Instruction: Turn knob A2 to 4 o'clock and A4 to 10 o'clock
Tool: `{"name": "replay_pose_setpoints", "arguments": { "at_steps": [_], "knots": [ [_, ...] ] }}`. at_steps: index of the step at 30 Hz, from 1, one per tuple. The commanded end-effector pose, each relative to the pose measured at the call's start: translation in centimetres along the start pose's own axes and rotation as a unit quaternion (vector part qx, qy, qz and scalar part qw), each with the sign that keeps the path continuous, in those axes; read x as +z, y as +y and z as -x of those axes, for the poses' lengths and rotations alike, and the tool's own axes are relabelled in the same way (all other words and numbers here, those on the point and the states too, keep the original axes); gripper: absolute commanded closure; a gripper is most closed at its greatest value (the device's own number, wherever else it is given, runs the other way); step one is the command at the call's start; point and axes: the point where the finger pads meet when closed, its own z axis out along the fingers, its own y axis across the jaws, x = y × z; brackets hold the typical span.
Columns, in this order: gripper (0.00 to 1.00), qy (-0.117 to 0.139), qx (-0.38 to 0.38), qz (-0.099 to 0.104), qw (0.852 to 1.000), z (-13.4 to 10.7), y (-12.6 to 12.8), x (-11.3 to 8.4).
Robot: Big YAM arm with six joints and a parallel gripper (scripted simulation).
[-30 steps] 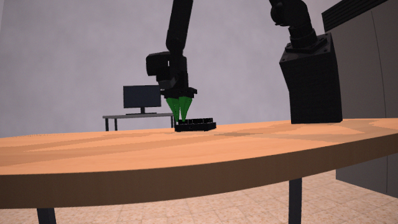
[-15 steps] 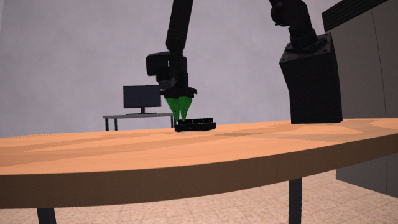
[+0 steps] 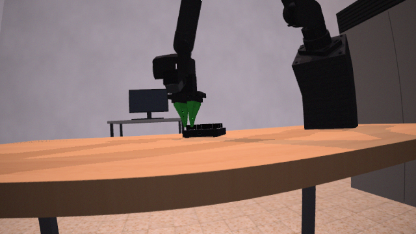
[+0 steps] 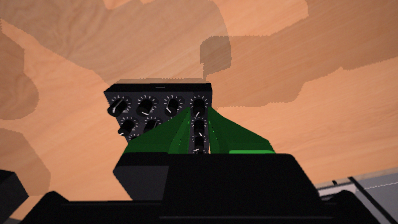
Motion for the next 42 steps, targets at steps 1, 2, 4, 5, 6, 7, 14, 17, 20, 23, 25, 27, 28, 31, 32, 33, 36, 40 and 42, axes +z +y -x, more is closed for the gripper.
{"name": "replay_pose_setpoints", "arguments": {
  "at_steps": [1, 2, 4, 5, 6, 7, 14, 17, 20, 23, 25, 27, 28, 31, 32, 33, 36, 40, 42],
  "knots": [
    [0.81, -0.002, -0.001, -0.005, 1.000, 0.34, -0.74, 0.34],
    [0.81, -0.002, -0.001, -0.005, 1.000, 0.34, -0.74, 0.34],
    [0.92, -0.002, -0.001, -0.005, 1.000, 0.34, -0.74, 0.34],
    [0.92, -0.002, -0.001, -0.005, 1.000, 0.34, -0.74, 0.34],
    [0.92, -0.002, -0.001, -0.005, 1.000, 0.34, -0.74, 0.34],
    [0.92, -0.002, -0.001, -0.005, 1.000, 0.34, -0.74, 0.34],
    [0.92, -0.002, -0.001, -0.005, 1.000, 0.34, -0.74, 0.34],
    [0.92, -0.002, -0.001, -0.005, 1.000, 0.34, -0.74, 0.34],
    [0.92, -0.002, -0.001, -0.005, 1.000, 0.34, -0.74, 0.34],
    [0.92, -0.002, -0.001, -0.005, 1.000, 0.34, -0.74, 0.34],
    [0.92, -0.002, -0.001, -0.005, 1.000, 0.34, -0.74, 0.34],
    [0.92, -0.002, -0.001, -0.005, 1.000, 0.34, -0.74, 0.34],
    [0.92, -0.002, -0.001, -0.005, 1.000, 0.34, -0.74, 0.34],
    [0.92, -0.002, -0.001, -0.005, 1.000, 0.34, -0.74, 0.34],
    [0.92, -0.002, -0.001, -0.005, 1.000, 0.34, -0.74, 0.34],
    [0.92, -0.002, -0.001, -0.005, 1.000, 0.34, -0.74, 0.34],
    [0.92, -0.002, -0.001, -0.005, 1.000, 0.34, -0.74, 0.34],
    [0.92, -0.002, 0.001, -0.005, 1.000, 0.34, -0.74, 0.34],
    [0.92, -0.002, 0.002, -0.005, 1.000, 0.34, -0.74, 0.34]
  ]
}}
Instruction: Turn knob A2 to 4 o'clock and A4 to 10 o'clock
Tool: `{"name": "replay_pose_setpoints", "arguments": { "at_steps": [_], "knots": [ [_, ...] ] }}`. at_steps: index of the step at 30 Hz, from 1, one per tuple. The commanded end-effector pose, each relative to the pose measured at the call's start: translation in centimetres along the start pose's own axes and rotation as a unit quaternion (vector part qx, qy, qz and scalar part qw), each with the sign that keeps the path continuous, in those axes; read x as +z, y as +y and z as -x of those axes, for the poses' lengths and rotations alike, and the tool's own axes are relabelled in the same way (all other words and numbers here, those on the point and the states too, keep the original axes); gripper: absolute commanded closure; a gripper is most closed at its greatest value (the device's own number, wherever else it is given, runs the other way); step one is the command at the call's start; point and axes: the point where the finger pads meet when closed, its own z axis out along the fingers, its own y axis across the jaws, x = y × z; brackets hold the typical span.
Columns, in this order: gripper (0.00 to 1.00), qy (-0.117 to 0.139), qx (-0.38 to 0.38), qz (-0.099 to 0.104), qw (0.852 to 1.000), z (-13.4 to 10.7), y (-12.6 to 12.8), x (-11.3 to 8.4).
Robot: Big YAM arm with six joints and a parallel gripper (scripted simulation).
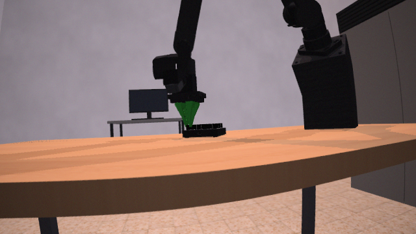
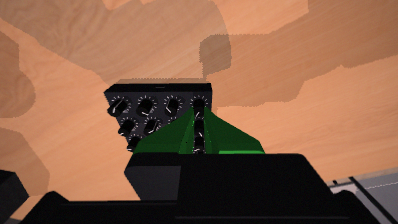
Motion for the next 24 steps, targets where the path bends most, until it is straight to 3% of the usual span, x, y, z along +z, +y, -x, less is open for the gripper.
{"name": "replay_pose_setpoints", "arguments": {
  "at_steps": [1, 14, 24],
  "knots": [
    [0.92, -0.002, 0.002, -0.005, 1.000, 0.35, -0.74, 0.33],
    [0.92, -0.003, 0.031, -0.005, 1.000, 0.34, -0.75, 0.33],
    [0.92, -0.003, 0.094, -0.006, 0.996, 0.32, -0.78, 0.31]
  ]
}}
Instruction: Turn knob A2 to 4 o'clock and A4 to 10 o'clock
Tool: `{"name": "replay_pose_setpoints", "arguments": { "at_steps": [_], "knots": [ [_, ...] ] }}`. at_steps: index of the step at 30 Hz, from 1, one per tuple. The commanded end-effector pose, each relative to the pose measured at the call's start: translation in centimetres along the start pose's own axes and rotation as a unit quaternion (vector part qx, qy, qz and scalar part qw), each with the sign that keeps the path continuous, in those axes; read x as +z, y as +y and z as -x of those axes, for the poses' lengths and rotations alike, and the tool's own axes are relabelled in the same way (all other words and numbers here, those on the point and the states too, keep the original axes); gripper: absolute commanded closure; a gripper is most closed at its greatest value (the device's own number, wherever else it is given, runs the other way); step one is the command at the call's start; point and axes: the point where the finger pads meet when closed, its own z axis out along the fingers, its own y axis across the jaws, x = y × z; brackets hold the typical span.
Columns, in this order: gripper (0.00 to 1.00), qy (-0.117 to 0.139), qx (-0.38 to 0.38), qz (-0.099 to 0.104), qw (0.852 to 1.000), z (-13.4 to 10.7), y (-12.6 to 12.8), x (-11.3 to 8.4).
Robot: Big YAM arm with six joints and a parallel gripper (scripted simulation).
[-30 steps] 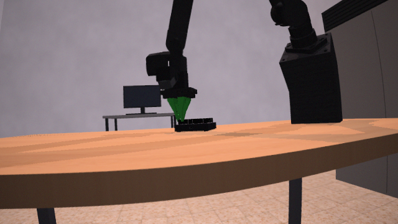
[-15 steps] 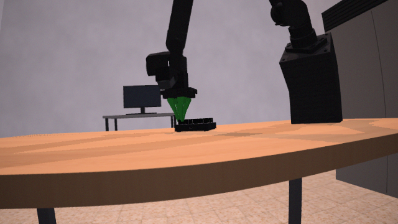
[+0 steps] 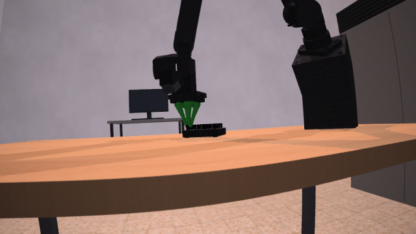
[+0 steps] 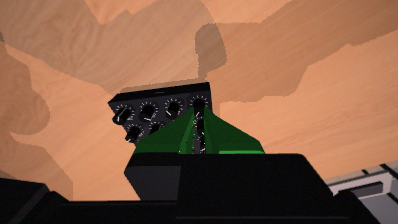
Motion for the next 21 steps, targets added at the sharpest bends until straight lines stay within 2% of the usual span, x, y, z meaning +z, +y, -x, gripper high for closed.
{"name": "replay_pose_setpoints", "arguments": {
  "at_steps": [1, 12, 21],
  "knots": [
    [0.92, -0.003, 0.037, -0.006, 0.999, 0.43, -0.77, 0.30],
    [0.92, -0.004, 0.127, -0.006, 0.992, 0.44, -0.79, 0.29],
    [0.92, -0.004, 0.237, -0.006, 0.972, 0.43, -0.82, 0.28]
  ]
}}
